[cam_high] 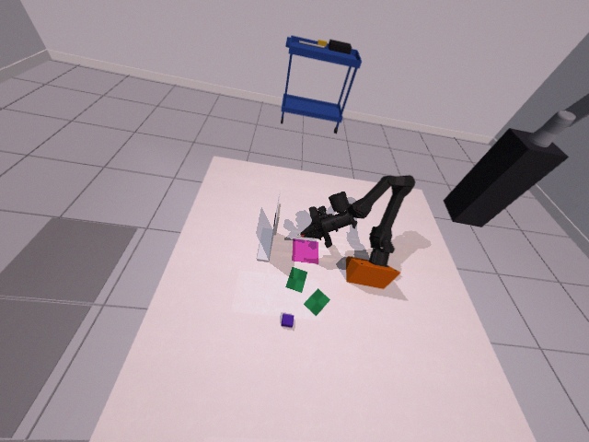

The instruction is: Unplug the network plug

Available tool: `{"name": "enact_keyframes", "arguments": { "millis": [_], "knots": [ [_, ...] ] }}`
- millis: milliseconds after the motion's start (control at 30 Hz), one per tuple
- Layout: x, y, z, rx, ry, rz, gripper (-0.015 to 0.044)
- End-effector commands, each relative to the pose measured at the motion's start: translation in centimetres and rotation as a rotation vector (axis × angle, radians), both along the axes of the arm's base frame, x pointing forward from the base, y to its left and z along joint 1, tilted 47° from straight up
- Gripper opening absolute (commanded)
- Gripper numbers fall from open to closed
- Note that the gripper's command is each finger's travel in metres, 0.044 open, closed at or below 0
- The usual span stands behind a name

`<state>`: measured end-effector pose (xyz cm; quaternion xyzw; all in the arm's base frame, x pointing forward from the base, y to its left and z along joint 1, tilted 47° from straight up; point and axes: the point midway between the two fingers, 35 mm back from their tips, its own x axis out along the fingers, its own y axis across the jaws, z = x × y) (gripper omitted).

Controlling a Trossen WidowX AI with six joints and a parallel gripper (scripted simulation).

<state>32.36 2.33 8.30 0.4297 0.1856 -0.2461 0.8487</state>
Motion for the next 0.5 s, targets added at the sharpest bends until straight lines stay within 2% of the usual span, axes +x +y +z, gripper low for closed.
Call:
{"name": "enact_keyframes", "arguments": {
  "millis": [0, 467],
  "knots": [
    [-0.7, -1.2, -1.4, -0.027, 0.053, -0.129, 0.0],
    [-3.1, -4.0, -2.5, -0.186, 0.085, -0.442, 0.0]
  ]
}}
